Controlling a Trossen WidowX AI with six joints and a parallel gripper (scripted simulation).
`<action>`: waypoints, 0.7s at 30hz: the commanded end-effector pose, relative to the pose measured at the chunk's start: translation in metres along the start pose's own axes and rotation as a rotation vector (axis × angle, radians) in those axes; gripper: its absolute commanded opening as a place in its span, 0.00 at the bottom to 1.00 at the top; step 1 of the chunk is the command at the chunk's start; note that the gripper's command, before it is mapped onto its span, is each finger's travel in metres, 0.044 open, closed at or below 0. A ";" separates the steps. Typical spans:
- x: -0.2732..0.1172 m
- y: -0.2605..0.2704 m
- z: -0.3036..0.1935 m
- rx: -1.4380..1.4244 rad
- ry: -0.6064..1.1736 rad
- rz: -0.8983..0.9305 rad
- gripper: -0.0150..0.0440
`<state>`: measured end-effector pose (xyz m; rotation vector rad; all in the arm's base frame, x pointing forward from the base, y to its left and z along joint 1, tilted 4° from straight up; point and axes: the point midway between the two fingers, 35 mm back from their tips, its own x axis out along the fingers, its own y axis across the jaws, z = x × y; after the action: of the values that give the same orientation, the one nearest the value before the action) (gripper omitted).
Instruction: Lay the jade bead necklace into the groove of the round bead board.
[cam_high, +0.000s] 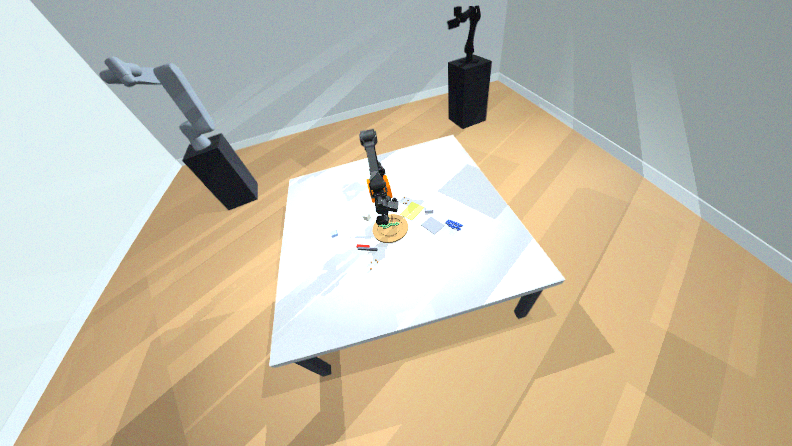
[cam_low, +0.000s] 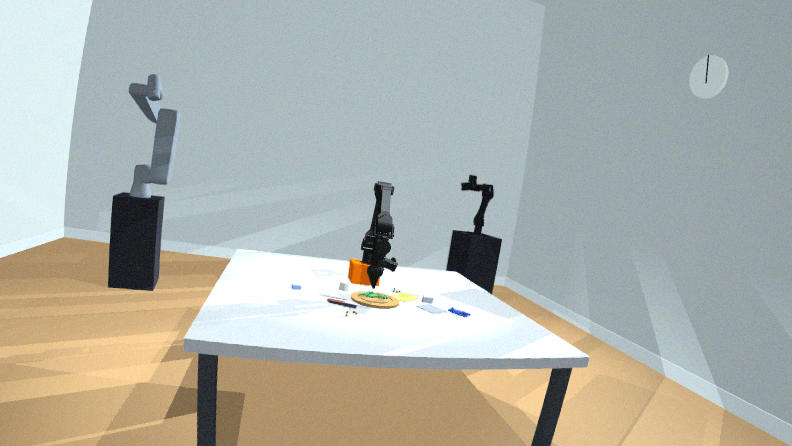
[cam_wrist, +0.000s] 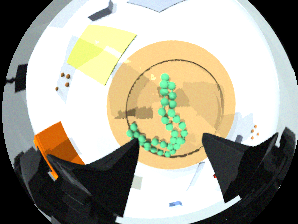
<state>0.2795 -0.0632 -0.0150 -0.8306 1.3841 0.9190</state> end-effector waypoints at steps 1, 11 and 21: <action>0.000 -0.001 -0.001 -0.024 0.004 -0.005 0.78; 0.007 -0.006 0.001 -0.019 -0.004 -0.023 0.78; 0.022 -0.004 0.000 -0.021 0.000 -0.014 0.78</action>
<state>0.2883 -0.0649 -0.0278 -0.8640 1.3521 0.9088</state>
